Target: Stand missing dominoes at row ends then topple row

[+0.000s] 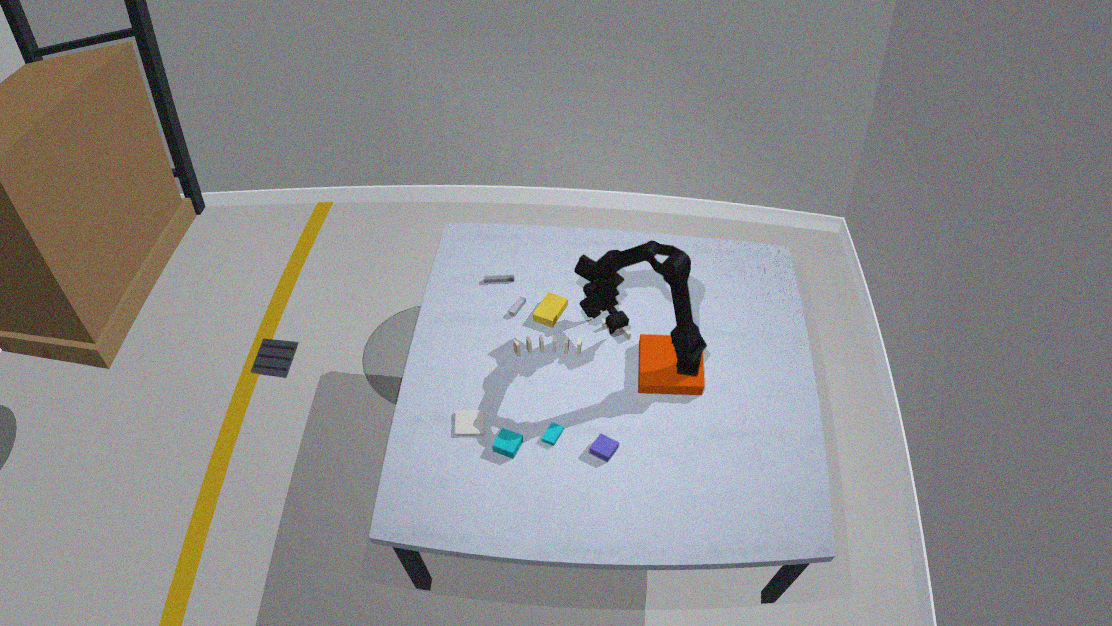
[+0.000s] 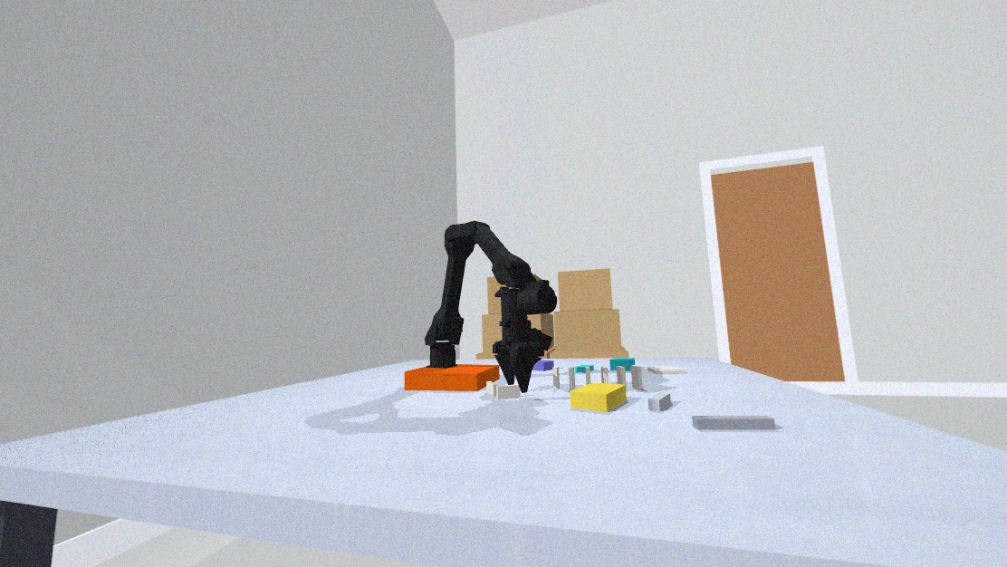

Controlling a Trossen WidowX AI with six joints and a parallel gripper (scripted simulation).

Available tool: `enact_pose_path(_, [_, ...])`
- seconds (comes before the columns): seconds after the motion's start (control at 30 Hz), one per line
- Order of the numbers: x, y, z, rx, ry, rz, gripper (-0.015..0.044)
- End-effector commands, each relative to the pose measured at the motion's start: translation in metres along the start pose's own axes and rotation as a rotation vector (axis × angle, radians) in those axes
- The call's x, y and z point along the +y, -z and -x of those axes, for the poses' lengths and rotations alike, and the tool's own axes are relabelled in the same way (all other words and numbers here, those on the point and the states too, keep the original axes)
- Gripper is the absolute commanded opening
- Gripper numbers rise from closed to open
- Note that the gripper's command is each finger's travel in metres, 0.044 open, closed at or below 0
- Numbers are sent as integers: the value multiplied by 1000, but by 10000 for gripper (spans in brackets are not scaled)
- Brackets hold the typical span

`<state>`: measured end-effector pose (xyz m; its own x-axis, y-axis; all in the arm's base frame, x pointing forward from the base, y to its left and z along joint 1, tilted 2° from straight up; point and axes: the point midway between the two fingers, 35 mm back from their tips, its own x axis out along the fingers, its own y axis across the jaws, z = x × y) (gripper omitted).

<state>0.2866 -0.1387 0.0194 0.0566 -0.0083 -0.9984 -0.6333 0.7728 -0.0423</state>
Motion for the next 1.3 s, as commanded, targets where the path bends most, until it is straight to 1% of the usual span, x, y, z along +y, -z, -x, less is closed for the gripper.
enact_pose_path(0.0, [3,0,-10,0,-14,-1,440])
enact_pose_path(0.2, [3,0,-11,0,-14,-1,440])
enact_pose_path(0.7, [3,0,-11,0,-14,-1,46])
enact_pose_path(0.73, [3,0,-11,0,-14,-1,29])
enact_pose_path(1.0, [3,0,-9,0,-14,-1,29])
enact_pose_path(1.07, [3,0,6,0,-14,-1,29])
enact_pose_path(1.27, [3,-1,76,0,-13,-1,29])
